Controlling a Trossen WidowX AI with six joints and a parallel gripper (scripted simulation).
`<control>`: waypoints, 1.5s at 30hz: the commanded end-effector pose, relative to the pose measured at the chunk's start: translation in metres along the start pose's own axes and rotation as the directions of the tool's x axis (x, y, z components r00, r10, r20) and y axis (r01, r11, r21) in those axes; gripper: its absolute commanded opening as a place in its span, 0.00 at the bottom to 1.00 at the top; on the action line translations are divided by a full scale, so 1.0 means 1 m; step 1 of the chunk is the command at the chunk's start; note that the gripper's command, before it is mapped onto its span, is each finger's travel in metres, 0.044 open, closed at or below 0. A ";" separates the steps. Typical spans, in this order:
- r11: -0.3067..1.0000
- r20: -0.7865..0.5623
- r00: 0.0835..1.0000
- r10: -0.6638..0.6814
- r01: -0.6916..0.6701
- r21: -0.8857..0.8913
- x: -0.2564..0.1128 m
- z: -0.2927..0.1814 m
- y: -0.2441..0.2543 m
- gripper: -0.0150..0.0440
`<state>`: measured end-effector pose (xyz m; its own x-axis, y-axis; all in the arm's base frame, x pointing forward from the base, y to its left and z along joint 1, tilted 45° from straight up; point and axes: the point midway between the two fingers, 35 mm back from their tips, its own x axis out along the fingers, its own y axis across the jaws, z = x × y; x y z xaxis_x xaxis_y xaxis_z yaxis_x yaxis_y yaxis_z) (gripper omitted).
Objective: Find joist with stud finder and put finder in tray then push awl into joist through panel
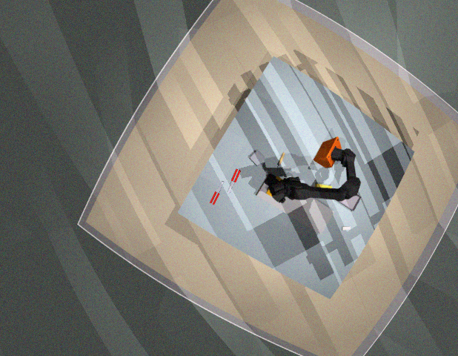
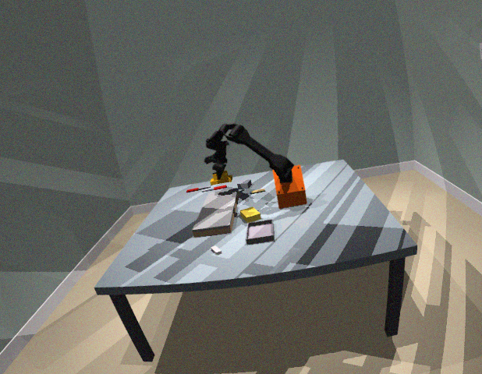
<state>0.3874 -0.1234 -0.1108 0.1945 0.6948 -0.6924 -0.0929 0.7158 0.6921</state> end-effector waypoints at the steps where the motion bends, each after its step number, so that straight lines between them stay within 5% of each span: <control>1: 1.000 0.016 1.000 0.000 0.000 -0.005 0.001 0.004 -0.003 0.25; 45: 1.000 0.017 1.000 0.004 -0.004 -0.005 0.072 -0.015 -0.002 0.25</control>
<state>0.3871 -0.0736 -0.1635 0.2027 0.6956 -0.6892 -0.1053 0.7152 0.6909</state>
